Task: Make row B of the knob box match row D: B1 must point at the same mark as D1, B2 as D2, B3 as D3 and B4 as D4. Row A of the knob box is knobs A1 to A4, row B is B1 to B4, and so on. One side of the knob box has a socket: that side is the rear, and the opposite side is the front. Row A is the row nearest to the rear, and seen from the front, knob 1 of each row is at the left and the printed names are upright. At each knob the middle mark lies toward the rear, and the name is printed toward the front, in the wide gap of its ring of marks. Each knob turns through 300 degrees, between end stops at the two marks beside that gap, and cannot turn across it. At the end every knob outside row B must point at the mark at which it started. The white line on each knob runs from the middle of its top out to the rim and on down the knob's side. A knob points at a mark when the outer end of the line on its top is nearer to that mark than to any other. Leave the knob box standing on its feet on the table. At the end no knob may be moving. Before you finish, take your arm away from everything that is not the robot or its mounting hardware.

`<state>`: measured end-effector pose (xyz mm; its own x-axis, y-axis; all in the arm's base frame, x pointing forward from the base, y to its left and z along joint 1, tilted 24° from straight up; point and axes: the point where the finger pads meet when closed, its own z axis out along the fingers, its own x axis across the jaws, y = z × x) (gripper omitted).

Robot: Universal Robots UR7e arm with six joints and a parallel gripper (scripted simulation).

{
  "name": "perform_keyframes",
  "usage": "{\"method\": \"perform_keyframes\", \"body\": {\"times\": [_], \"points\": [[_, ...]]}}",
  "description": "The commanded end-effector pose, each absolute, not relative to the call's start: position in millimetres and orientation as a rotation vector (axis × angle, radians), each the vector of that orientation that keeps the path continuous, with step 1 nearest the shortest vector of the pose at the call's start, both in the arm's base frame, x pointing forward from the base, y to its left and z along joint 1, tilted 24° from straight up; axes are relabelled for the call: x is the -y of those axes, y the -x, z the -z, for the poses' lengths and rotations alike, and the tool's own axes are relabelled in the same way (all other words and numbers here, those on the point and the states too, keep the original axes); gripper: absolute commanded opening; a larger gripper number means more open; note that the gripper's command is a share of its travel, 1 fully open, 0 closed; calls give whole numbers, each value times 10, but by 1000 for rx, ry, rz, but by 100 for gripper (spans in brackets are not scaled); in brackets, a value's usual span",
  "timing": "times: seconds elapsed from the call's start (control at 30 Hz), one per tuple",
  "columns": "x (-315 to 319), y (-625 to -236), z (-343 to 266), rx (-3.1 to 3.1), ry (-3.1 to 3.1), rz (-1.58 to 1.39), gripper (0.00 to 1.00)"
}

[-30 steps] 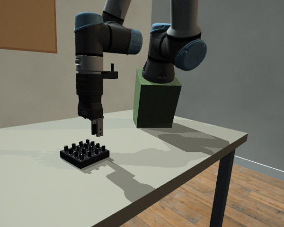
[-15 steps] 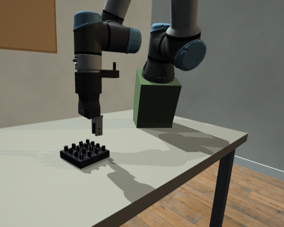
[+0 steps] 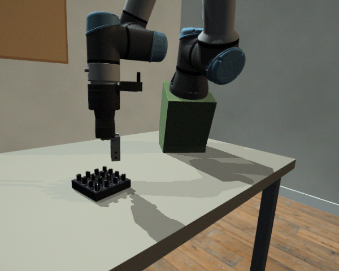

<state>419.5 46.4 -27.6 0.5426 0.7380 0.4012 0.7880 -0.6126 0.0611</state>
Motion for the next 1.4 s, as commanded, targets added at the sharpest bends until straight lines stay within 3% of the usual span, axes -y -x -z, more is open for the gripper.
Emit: {"method": "perform_keyframes", "body": {"times": [0.0, 1.37], "points": [[-451, -4225, 237, 1096, 2724, 575, 46], [-365, -4362, 103, -7, 2824, 431, 46]]}}
